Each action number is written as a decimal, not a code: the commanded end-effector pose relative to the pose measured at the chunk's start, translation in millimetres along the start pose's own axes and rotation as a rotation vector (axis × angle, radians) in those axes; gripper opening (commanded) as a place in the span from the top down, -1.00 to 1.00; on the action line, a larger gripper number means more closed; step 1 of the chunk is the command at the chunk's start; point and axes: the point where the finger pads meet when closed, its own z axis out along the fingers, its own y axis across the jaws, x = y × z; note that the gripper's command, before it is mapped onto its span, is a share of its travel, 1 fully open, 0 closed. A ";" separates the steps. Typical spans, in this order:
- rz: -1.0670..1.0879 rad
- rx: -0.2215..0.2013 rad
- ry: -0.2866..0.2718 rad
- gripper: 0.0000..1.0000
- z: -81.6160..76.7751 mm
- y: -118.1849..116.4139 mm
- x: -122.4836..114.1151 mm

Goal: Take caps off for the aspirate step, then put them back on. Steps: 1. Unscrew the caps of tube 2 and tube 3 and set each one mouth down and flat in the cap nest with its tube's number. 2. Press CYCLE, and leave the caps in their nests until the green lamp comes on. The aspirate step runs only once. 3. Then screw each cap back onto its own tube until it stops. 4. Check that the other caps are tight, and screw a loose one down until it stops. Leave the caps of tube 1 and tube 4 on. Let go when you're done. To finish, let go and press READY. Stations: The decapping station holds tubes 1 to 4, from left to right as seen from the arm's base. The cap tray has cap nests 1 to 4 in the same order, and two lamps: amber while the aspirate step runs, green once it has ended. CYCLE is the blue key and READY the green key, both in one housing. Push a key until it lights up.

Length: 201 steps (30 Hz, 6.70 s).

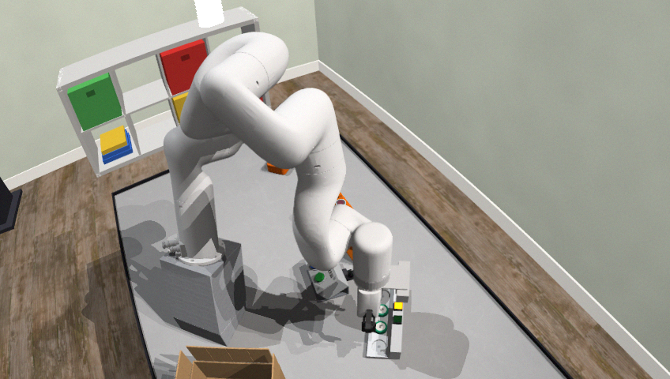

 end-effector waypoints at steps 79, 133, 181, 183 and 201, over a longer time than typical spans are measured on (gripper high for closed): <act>0.000 -0.002 0.004 -1.00 -1.3 0.9 1.7; 0.000 -0.002 0.004 0.08 -72.7 -57.6 28.3; 0.000 -0.001 0.004 0.08 59.4 -57.9 29.6; 0.000 -0.001 0.004 0.08 60.4 -58.0 29.3; 0.000 -0.001 0.004 0.08 66.8 -58.1 28.8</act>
